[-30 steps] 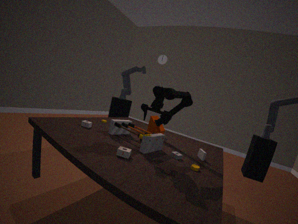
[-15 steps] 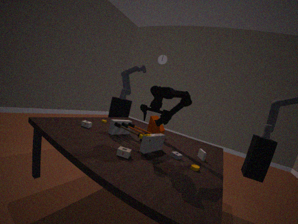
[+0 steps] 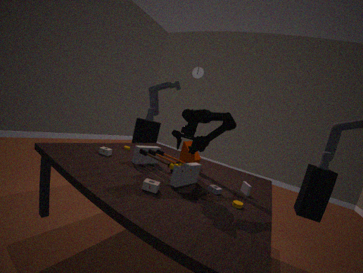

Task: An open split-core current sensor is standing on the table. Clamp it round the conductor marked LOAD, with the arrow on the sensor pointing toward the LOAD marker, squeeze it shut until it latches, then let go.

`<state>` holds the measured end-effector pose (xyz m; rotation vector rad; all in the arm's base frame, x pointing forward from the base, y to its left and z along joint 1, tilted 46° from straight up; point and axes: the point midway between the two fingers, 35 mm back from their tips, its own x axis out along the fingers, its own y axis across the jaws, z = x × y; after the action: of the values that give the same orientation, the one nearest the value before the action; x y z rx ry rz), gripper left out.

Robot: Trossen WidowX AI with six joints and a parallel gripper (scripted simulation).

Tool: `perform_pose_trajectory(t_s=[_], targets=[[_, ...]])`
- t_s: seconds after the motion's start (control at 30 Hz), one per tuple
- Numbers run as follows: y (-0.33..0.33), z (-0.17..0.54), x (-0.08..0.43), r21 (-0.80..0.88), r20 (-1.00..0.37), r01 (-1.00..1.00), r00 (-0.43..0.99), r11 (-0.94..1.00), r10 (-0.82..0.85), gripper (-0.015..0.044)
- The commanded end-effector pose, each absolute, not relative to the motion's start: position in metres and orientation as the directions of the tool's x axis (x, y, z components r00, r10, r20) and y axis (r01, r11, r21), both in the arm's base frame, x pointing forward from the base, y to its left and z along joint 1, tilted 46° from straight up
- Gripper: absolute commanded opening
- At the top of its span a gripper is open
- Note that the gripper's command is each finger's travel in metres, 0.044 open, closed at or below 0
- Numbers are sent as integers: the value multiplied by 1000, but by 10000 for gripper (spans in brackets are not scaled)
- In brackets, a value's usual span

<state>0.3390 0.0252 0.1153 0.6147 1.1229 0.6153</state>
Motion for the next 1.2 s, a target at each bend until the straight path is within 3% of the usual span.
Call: perform_pose_trajectory(t_s=[0.0, 0.2, 1.17], targets=[[24, 85, 284, 722, -668, 11, 271, 692, 693, 322], [29, 56, 227, 708, -704, 151, 223, 690, 674, 322], [51, 30, 236, 705, -707, 151, 223, 693, 671, 322]])
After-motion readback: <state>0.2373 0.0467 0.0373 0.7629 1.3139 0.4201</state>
